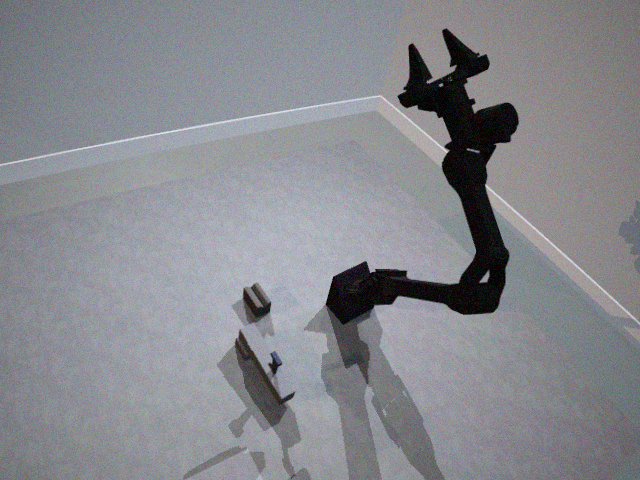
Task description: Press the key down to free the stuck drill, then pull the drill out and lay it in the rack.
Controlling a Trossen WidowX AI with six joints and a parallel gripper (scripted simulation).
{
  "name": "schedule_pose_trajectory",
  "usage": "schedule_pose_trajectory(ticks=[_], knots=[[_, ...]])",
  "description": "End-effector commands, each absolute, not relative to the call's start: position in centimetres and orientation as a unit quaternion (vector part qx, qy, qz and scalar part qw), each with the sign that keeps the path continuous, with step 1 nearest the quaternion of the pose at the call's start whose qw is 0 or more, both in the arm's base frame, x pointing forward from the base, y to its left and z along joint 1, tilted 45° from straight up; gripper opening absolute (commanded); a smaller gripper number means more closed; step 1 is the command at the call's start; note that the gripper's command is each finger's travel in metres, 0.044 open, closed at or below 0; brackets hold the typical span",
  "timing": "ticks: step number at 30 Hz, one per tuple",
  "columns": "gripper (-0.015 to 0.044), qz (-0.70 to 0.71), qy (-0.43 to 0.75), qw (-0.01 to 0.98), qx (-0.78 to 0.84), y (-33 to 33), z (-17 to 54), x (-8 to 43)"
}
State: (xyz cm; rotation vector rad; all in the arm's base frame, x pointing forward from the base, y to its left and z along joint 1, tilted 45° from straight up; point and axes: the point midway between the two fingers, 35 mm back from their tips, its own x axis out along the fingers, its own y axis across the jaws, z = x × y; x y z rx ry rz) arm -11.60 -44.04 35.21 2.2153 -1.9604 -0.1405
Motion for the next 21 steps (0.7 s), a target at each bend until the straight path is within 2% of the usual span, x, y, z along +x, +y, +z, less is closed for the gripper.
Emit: schedule_pose_trajectory(ticks=[1,10,15,21], knots=[[0.0374,-0.047,-0.659,0.09,0.745,-44.0,35.2,-11.6],[0.0137,-0.049,-0.655,0.085,0.749,-44.2,35.0,-11.1],[0.0006,-0.072,-0.608,0.038,0.79,-45.5,32.3,-5.9],[0.0,-0.121,-0.52,-0.034,0.845,-45.7,27.9,3.0]])
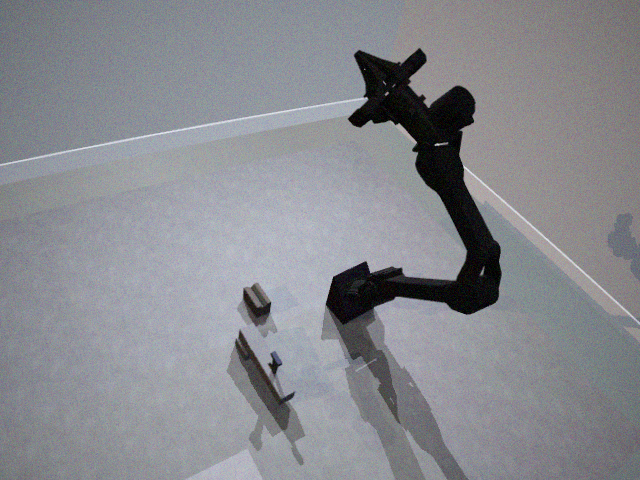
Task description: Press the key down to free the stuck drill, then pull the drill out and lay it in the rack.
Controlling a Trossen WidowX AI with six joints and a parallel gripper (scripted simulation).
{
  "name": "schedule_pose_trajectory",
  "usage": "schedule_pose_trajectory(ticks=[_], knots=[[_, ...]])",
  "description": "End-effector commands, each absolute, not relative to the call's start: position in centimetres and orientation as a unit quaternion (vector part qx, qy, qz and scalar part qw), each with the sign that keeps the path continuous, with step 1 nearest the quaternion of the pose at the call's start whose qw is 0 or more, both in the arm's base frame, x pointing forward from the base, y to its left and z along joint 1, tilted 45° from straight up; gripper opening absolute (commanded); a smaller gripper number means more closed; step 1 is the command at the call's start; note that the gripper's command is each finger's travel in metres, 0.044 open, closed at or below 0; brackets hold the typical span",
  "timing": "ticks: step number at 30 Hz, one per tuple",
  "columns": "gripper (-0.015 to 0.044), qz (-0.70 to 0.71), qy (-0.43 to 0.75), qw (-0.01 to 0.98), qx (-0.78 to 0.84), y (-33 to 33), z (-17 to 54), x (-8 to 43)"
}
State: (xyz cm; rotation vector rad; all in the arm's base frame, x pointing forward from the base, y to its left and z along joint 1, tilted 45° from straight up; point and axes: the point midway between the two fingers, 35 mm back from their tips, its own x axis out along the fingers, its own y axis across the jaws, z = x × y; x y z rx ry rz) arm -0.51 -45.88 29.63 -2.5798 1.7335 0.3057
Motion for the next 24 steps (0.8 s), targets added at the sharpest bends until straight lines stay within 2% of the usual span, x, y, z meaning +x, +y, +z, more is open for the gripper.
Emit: schedule_pose_trajectory(ticks=[1,11,18,24], knots=[[0.0,0.129,0.506,0.044,-0.852,-45.6,27.3,4.2],[0.0,0.244,0.318,0.157,-0.903,-40.0,20.0,17.5],[0.0,0.346,0.16,0.223,-0.897,-31.8,15.6,25.2],[0.0,0.441,0.021,0.263,-0.858,-22.8,12.9,29.3]])
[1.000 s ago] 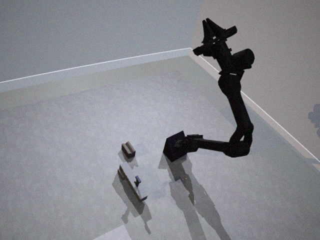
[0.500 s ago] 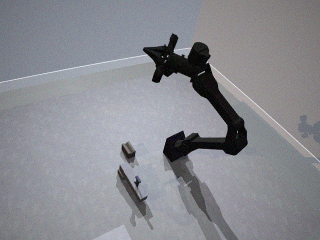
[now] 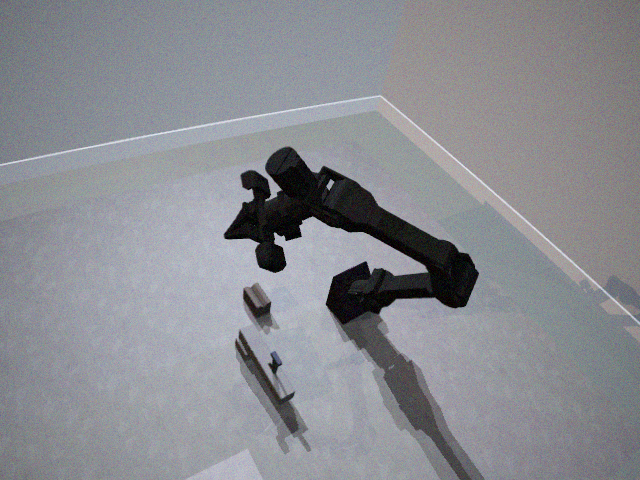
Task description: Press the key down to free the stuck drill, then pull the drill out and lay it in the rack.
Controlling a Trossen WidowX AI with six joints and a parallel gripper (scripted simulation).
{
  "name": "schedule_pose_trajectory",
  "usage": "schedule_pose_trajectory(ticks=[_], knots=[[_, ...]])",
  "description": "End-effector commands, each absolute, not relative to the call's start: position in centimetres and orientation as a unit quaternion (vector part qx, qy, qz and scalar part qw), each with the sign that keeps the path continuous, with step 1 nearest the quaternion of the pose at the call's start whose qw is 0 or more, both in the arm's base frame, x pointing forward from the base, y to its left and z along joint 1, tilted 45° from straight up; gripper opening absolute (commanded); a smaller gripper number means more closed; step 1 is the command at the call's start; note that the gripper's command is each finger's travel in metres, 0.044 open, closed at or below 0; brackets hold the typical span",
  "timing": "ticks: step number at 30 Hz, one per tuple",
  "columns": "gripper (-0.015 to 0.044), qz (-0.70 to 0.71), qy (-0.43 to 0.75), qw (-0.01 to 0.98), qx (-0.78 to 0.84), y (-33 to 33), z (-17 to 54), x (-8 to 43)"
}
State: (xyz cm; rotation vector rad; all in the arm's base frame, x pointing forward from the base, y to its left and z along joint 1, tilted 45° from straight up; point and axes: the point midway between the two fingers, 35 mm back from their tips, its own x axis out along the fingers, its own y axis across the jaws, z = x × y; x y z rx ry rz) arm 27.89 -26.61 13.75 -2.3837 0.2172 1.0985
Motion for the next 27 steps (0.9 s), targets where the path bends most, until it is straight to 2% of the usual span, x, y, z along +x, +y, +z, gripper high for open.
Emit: schedule_pose_trajectory(ticks=[1,6,12,27], knots=[[0.0,0.457,-0.001,0.268,-0.848,-21.3,12.6,29.7],[0.0,0.54,-0.113,0.287,-0.783,-13.0,11.6,30.6],[0.0,0.637,-0.227,0.294,-0.675,-3.7,11.7,29.3],[0.0,0.647,-0.238,0.293,-0.662,-2.0,11.0,29.0]])
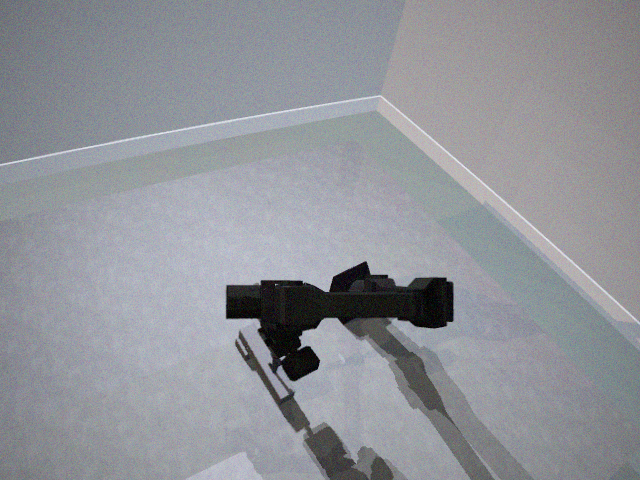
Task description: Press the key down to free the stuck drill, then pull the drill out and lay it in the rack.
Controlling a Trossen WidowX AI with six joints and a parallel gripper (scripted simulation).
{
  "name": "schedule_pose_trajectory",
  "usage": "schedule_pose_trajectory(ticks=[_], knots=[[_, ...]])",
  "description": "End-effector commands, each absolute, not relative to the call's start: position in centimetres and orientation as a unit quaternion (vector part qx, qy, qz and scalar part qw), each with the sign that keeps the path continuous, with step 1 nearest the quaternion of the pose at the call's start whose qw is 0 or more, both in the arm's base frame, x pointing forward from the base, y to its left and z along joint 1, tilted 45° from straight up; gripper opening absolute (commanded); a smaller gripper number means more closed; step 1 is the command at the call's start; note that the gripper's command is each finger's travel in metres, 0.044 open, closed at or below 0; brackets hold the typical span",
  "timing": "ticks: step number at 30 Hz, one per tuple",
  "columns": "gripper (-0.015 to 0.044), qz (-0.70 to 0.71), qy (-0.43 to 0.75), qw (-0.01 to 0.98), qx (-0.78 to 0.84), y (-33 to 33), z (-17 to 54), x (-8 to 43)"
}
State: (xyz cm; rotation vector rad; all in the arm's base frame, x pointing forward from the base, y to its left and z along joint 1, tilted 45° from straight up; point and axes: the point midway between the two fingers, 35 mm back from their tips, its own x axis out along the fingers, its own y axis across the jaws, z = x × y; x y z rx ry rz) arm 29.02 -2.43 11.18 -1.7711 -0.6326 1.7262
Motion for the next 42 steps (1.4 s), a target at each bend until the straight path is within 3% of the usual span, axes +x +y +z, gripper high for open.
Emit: schedule_pose_trajectory(ticks=[1,42], knots=[[0.0,0.647,-0.238,0.293,-0.662,-1.8,11.0,29.0],[0.0,0.647,-0.239,0.293,-0.662,-1.0,9.9,28.7]])
